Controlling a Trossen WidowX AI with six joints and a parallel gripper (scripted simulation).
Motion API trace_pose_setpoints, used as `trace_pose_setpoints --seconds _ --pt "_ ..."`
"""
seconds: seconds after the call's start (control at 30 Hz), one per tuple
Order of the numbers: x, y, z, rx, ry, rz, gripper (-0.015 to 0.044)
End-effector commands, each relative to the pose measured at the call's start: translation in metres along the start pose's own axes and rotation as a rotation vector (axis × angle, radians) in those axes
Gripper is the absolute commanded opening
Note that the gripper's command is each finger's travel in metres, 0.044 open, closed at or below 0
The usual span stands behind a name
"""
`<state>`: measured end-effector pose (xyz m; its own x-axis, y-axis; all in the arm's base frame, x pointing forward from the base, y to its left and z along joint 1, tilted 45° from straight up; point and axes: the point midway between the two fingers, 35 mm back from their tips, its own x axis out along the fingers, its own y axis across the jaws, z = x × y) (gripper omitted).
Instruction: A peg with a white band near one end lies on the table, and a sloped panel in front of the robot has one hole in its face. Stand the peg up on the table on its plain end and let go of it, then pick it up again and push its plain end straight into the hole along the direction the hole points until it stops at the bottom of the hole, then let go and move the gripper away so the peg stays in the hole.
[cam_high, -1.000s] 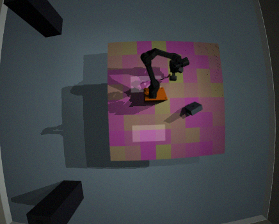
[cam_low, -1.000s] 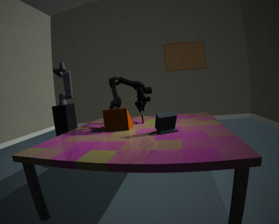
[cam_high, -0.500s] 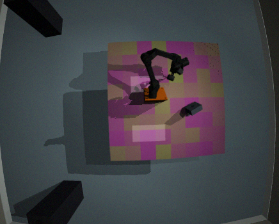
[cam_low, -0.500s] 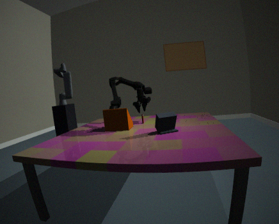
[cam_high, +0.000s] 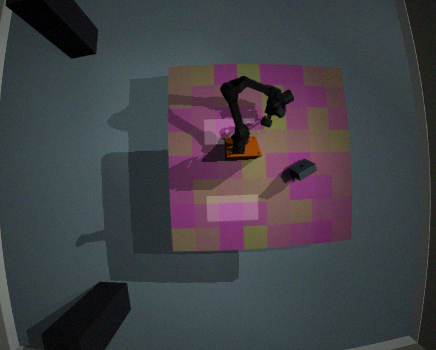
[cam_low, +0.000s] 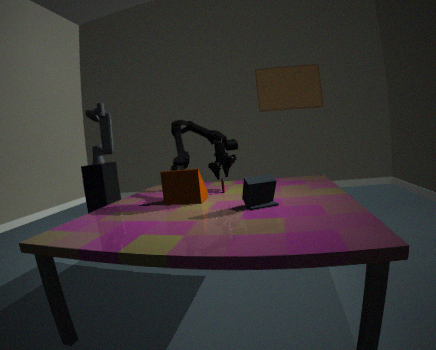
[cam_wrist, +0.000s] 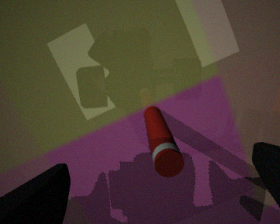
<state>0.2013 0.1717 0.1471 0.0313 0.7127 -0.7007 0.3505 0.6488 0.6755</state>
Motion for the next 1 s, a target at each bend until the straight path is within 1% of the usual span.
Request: trace_pose_setpoints --seconds 0.0,0.7,0.87,0.97 --pt "0.008 -0.003 0.001 0.011 0.005 -0.010 0.0440" --pt "0.042 -0.003 -0.002 0.012 0.006 -0.004 0.0440" --pt "0.044 -0.003 -0.002 0.013 0.006 -0.003 0.0440" --pt "0.041 0.000 -0.003 0.002 0.005 0.005 0.0361"
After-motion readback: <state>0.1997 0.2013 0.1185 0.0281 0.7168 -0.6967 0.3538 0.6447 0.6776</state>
